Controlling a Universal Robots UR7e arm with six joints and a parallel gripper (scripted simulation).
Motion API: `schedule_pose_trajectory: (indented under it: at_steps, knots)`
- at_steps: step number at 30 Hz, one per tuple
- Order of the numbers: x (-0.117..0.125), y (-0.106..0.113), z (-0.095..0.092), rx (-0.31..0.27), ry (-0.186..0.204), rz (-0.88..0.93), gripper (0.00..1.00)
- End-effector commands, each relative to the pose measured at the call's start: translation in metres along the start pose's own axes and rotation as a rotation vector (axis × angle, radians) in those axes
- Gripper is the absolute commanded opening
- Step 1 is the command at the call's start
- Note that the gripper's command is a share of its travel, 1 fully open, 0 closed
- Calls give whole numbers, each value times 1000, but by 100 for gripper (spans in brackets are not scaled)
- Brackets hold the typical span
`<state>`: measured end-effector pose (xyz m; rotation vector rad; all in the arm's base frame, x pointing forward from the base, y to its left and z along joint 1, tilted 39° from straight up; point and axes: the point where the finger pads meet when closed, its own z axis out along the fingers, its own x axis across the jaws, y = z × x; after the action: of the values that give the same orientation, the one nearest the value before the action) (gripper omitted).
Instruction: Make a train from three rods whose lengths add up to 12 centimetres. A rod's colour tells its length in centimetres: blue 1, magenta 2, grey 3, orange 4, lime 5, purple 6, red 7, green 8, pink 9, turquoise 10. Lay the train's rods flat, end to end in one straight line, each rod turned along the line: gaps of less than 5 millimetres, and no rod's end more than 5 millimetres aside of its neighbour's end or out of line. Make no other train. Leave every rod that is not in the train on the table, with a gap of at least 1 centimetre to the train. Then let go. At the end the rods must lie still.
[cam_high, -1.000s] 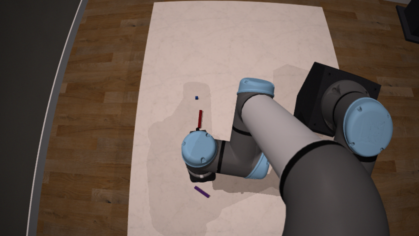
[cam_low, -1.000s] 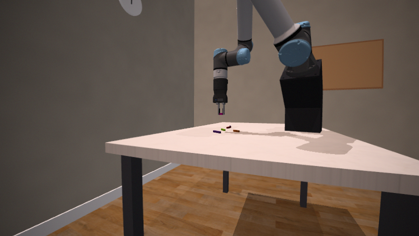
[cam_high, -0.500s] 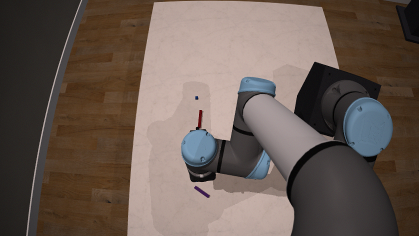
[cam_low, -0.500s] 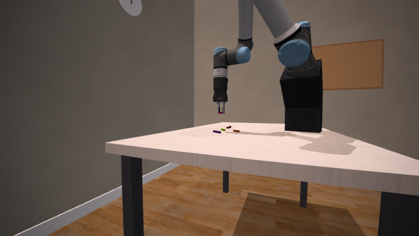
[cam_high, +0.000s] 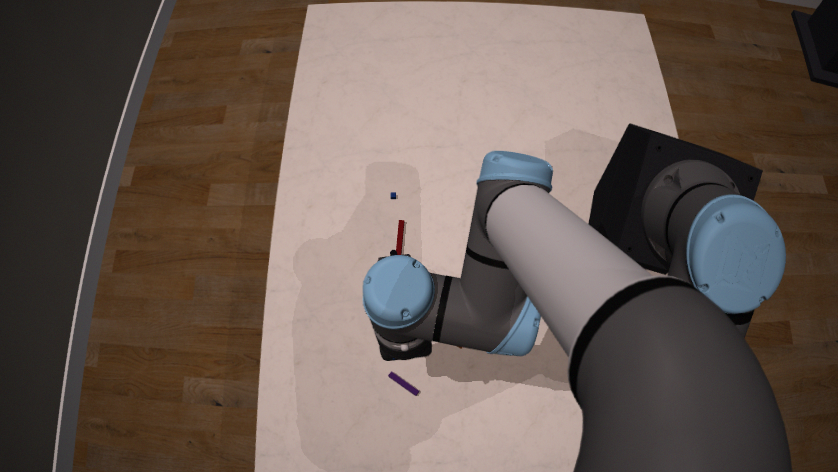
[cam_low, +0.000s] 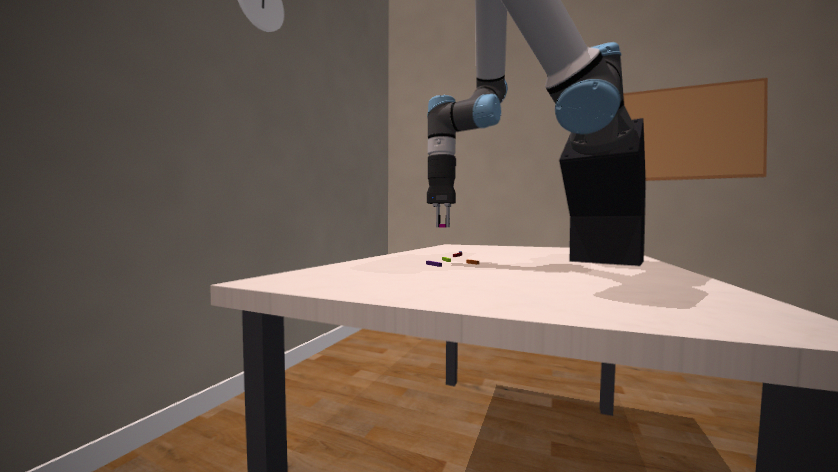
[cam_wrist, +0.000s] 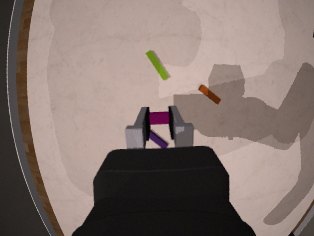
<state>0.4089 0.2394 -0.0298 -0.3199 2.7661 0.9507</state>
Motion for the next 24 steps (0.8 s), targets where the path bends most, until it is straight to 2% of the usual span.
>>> schedule_pose_trajectory:
  at_steps: [1,9,11,24]
  knots:
    - [0,-8,0,4,0,-34,40]
    - [3,-33,0,13,2,-146,40]
    - [3,-33,0,13,2,-146,40]
    - [16,-93,-1,28,14,-448,40]
